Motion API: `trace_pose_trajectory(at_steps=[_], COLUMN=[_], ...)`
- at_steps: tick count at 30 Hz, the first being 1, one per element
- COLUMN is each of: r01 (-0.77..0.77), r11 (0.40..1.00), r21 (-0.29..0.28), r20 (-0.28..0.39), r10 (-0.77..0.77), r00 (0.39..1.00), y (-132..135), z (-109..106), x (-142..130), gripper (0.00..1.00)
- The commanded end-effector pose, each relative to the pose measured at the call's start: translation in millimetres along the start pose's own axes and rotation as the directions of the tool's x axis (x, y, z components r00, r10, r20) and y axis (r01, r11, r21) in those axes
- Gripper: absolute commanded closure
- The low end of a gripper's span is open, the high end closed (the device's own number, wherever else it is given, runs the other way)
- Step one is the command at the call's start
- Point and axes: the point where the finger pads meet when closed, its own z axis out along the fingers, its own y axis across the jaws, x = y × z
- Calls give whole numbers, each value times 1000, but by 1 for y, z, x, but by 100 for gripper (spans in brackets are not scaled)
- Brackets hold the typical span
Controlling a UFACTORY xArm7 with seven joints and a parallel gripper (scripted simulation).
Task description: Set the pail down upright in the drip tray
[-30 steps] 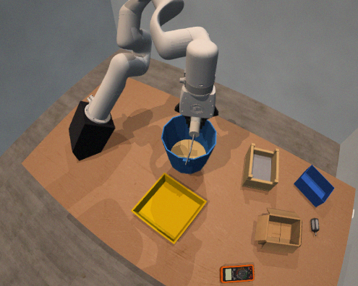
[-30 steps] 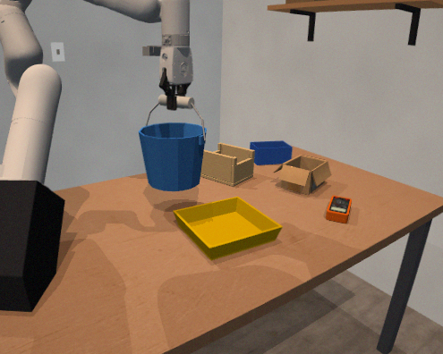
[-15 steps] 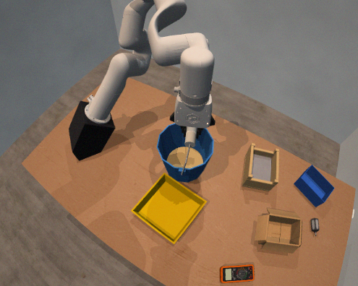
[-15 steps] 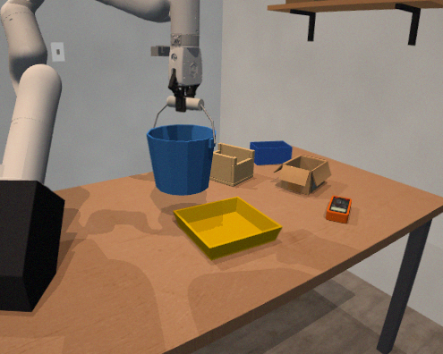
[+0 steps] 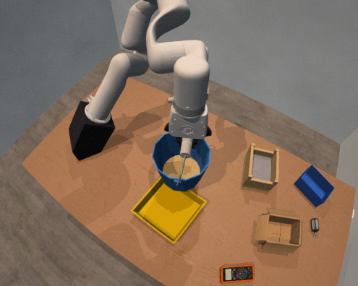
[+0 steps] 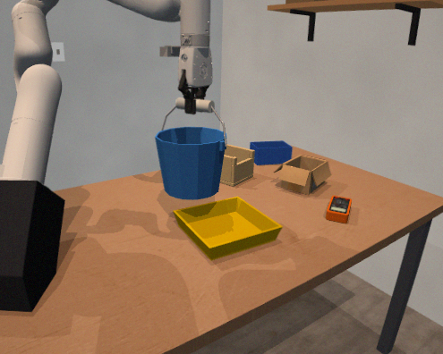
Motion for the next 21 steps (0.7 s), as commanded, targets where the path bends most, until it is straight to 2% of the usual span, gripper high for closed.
trace_pose_trajectory(at_steps=[1,21], r01=[0,0], r11=[1000,1000], r21=[-4,-4], r20=[2,2], r10=[0,0], r00=[1000,1000], y=[-2,-13], z=[-2,-2], x=[-12,-59], gripper=[100,100])
